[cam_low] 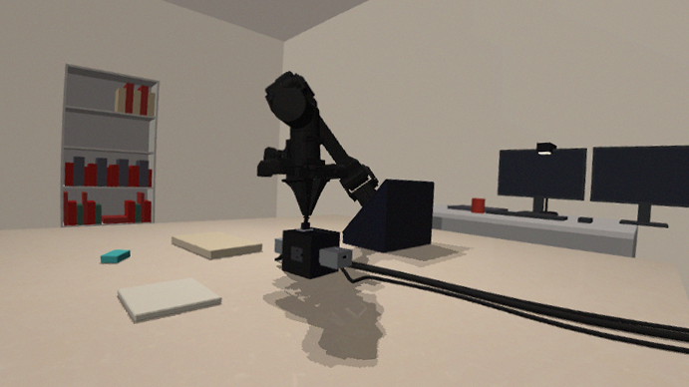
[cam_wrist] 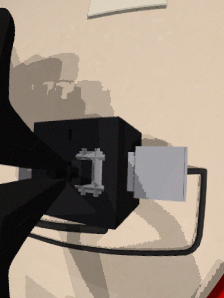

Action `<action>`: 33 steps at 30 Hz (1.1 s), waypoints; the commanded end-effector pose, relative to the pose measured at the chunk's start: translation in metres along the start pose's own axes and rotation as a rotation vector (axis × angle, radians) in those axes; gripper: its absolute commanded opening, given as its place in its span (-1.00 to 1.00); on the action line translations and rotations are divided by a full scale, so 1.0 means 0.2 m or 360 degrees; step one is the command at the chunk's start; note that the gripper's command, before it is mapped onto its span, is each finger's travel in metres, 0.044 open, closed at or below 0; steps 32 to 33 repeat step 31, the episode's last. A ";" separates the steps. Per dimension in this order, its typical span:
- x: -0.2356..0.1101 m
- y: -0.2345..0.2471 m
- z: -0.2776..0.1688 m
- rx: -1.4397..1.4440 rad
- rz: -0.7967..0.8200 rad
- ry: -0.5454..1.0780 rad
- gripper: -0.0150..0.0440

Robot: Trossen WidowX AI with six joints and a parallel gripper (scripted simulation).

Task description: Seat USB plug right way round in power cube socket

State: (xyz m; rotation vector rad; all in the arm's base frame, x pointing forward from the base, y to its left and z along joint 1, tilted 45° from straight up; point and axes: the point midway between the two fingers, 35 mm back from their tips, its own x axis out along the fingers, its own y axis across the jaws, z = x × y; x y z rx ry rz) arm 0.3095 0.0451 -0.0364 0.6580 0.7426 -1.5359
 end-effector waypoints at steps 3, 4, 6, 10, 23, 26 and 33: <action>0.00 0.00 0.00 0.0000 0.0000 0.0000 -0.17; 0.00 0.00 0.00 0.0000 0.0000 0.0000 -0.17; 0.00 0.00 0.00 0.0000 0.0000 0.0000 -0.17; 0.00 0.00 0.00 0.0000 0.0000 0.0000 -0.17; -0.01 0.00 0.00 0.0002 -0.0002 0.0000 -0.17; -0.03 0.00 0.00 0.0002 -0.0002 0.0000 -0.17; -0.05 0.00 0.00 0.0001 -0.0002 0.0001 -0.17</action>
